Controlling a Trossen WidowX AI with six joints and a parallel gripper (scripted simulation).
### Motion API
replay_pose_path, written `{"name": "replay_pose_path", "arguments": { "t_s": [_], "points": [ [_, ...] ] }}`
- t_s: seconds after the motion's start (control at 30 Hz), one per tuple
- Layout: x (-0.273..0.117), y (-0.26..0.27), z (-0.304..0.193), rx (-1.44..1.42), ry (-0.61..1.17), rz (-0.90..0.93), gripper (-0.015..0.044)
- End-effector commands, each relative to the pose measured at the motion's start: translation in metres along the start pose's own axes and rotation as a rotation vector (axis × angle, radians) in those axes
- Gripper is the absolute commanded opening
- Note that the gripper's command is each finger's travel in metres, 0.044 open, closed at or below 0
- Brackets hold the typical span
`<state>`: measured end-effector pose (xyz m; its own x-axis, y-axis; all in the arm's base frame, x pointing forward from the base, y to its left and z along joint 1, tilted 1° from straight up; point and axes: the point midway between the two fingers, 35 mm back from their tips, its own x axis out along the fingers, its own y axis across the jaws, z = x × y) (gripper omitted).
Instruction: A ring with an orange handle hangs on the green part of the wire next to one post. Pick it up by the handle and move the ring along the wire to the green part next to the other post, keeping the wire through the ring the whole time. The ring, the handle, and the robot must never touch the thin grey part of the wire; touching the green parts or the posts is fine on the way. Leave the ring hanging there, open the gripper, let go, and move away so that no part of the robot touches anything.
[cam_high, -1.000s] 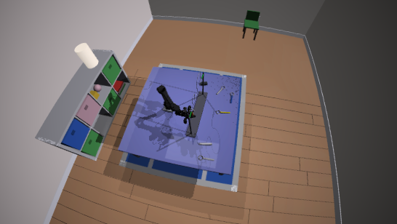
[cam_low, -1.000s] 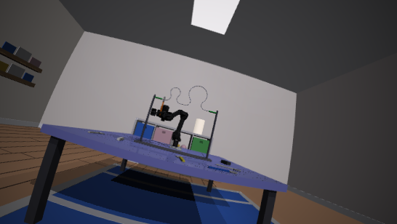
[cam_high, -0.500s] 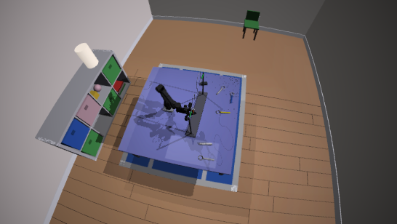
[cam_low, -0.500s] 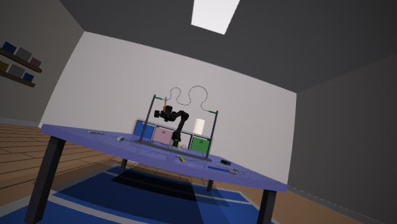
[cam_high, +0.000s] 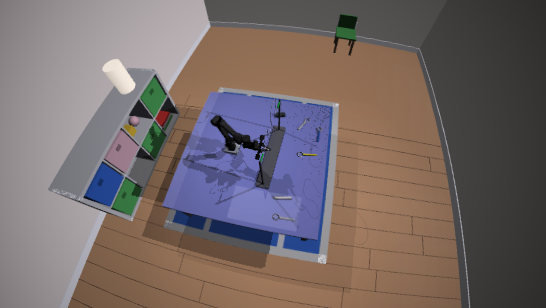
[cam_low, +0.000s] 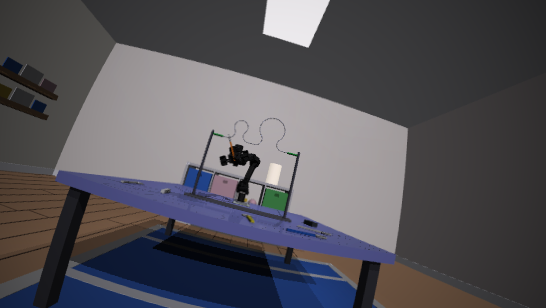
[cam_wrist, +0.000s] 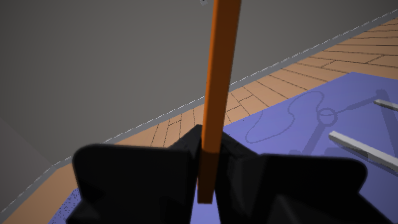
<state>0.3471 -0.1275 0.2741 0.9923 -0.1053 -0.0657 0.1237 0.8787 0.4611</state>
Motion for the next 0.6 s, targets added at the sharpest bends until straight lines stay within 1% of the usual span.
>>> {"name": "replay_pose_path", "arguments": {
  "t_s": [0.0, 0.57],
  "points": [
    [-0.007, 0.017, 0.006, 0.077, 0.038, 0.012, -0.0150],
    [-0.034, 0.061, 0.020, 0.371, 0.253, 0.076, -0.0150]
  ]
}}
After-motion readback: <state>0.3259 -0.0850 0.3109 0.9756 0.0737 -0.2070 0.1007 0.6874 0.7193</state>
